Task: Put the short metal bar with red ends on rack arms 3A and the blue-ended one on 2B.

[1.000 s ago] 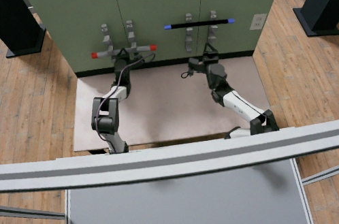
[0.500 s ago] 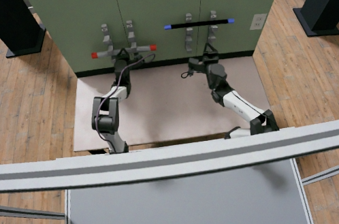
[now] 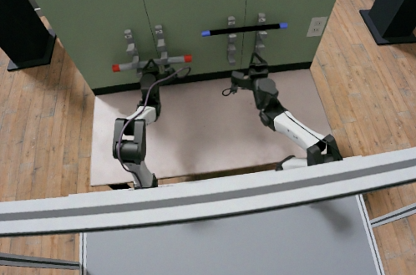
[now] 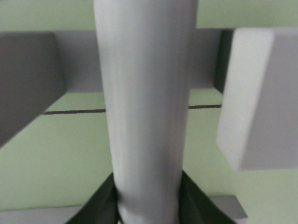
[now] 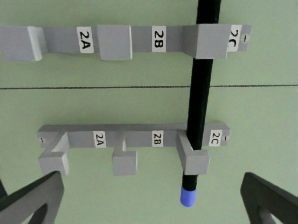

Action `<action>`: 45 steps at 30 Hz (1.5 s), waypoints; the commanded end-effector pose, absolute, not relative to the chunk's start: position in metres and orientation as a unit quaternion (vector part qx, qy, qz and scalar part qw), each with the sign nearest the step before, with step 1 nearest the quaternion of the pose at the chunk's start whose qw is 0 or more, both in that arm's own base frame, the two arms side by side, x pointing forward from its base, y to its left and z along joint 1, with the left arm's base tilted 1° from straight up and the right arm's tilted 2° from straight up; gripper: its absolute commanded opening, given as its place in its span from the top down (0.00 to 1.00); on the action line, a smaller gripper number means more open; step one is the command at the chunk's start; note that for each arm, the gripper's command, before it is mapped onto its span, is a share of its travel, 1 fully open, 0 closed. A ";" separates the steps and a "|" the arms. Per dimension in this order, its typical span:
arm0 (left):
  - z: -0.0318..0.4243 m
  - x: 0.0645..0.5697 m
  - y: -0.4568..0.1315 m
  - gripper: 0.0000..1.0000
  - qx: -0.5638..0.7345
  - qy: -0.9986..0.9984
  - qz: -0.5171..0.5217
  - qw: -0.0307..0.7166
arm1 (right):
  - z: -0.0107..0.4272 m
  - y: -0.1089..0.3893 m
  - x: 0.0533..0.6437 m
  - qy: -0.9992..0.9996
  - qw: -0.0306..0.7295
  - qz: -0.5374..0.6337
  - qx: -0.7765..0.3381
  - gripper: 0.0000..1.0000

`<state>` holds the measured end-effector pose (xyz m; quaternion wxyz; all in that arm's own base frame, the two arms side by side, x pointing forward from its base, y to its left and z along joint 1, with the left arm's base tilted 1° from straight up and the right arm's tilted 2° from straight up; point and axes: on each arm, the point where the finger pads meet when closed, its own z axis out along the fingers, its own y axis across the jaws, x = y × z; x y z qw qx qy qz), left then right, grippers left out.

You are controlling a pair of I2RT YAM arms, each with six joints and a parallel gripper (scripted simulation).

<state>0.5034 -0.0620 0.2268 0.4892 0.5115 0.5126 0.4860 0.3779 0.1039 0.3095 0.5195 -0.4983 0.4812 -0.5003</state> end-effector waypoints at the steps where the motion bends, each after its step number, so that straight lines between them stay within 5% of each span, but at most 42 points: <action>1: 0.233 0.506 -0.058 1.00 0.495 0.504 0.498 0.502 | 0.299 0.106 0.377 0.482 0.513 -0.499 -0.505 0.00; 45: 0.218 0.506 -0.058 1.00 0.495 0.504 0.498 0.502 | 0.299 0.106 0.377 0.482 0.513 -0.499 -0.505 0.00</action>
